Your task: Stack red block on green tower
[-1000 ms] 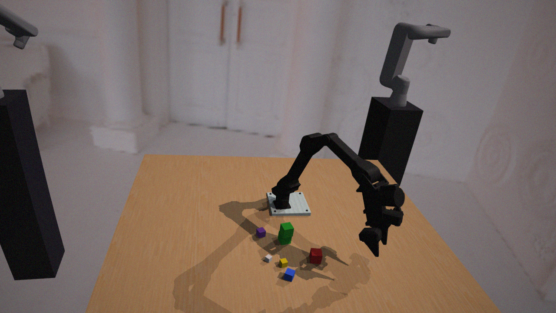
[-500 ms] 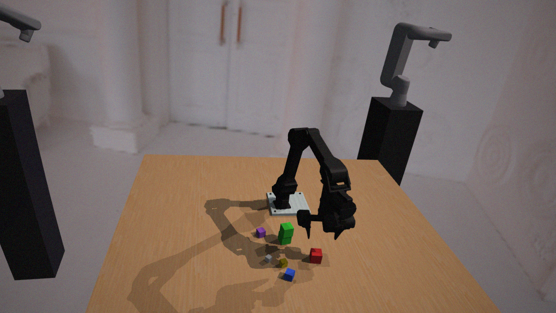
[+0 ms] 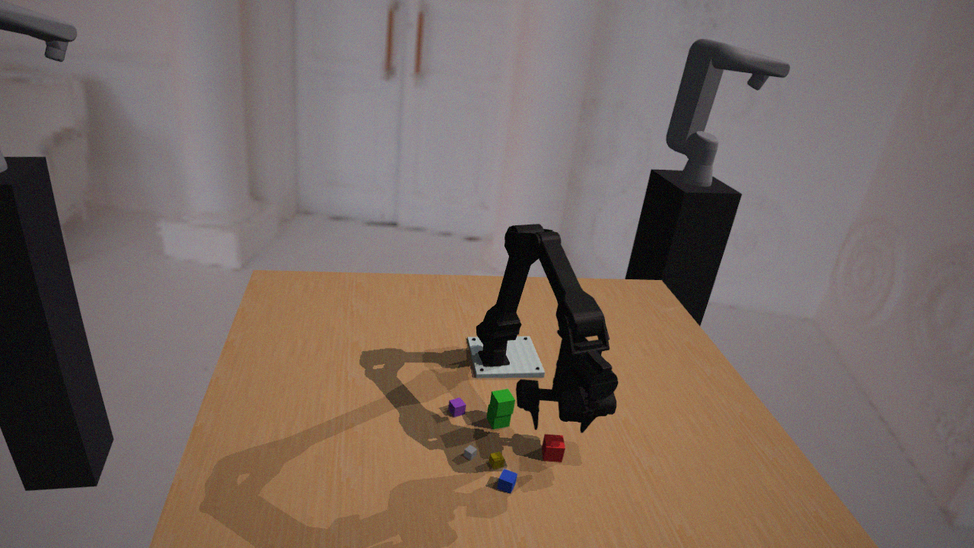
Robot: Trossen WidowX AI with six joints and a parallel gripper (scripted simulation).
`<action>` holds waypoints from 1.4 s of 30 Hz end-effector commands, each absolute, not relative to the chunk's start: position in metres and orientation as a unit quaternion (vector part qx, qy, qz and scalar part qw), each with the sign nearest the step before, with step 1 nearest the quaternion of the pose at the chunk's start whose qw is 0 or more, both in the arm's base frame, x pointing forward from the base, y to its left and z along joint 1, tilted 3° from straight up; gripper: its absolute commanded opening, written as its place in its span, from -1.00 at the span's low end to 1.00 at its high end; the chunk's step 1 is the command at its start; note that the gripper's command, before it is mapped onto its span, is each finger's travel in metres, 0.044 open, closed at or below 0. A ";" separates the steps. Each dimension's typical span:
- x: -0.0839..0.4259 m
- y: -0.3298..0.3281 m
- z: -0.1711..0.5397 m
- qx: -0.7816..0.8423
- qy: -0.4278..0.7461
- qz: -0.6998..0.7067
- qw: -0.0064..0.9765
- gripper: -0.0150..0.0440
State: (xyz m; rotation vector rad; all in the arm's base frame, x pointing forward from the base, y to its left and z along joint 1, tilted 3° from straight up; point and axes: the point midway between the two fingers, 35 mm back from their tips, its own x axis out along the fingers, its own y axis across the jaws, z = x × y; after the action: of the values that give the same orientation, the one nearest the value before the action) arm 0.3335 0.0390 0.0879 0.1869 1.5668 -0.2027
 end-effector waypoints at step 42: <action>0.329 0.037 0.023 0.083 0.706 -0.094 0.697 1.00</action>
State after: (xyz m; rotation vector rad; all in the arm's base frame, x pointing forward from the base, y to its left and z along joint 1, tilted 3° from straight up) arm 0.3294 0.0378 0.0234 0.1875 1.5761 -0.2073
